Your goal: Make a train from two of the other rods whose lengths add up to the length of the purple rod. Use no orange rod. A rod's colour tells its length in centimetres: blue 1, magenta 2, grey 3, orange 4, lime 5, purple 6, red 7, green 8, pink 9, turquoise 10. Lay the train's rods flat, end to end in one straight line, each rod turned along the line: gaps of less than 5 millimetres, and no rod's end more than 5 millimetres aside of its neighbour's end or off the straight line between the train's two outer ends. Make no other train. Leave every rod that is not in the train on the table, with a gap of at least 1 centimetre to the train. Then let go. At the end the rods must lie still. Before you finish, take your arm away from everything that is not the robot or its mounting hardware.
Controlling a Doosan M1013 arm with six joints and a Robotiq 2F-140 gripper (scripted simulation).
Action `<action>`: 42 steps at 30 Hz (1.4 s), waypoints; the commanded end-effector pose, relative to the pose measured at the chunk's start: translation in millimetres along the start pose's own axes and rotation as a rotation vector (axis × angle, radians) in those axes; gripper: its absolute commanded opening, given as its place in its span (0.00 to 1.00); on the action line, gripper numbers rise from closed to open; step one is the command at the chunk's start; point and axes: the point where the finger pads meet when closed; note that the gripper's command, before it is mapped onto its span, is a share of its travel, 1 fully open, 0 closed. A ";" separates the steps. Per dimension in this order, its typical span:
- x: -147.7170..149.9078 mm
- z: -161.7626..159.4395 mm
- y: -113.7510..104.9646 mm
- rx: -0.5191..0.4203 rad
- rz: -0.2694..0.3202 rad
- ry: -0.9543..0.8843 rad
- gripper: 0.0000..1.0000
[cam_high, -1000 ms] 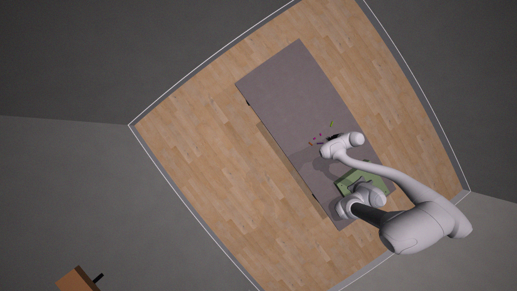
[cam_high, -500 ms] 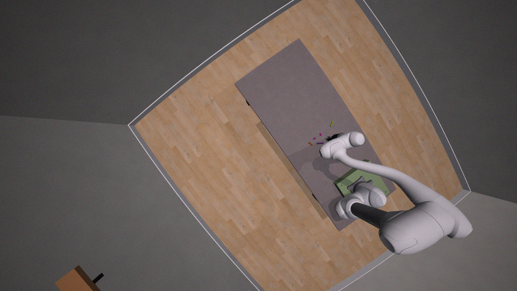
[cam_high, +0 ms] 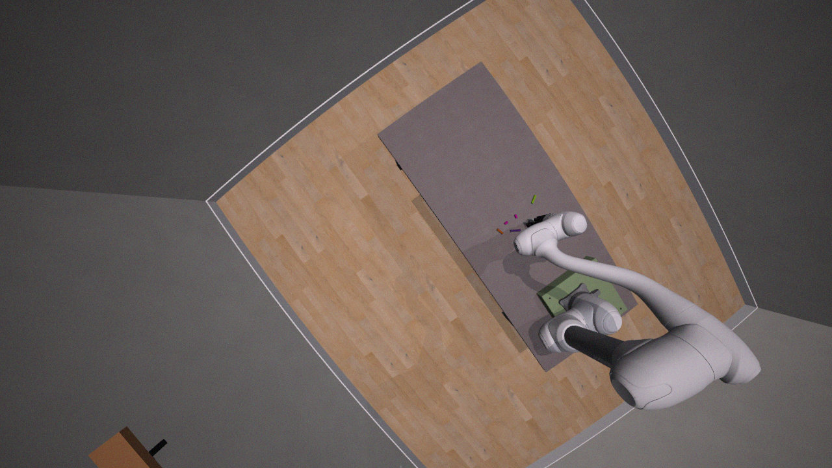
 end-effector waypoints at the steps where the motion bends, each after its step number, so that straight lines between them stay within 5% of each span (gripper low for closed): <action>1: 0.0 0.0 -4.0 0.000 0.000 0.000 0.15; 7: 0.0 0.0 -16.8 0.000 0.000 0.000 0.15; 18: 0.0 0.0 -73.3 0.000 0.000 0.000 0.15; 29: 0.0 0.0 -89.2 0.000 0.000 0.000 0.15; 30: 0.0 0.0 -89.2 0.000 0.000 0.000 1.00; 42: 0.0 0.0 -89.2 0.000 0.000 0.000 1.00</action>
Point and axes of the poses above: the point where the finger pads meet when closed, its own y axis out along the fingers, its own x axis across the jaws, z = x × y, and after that the axes turned 9 degrees about -y, right-handed
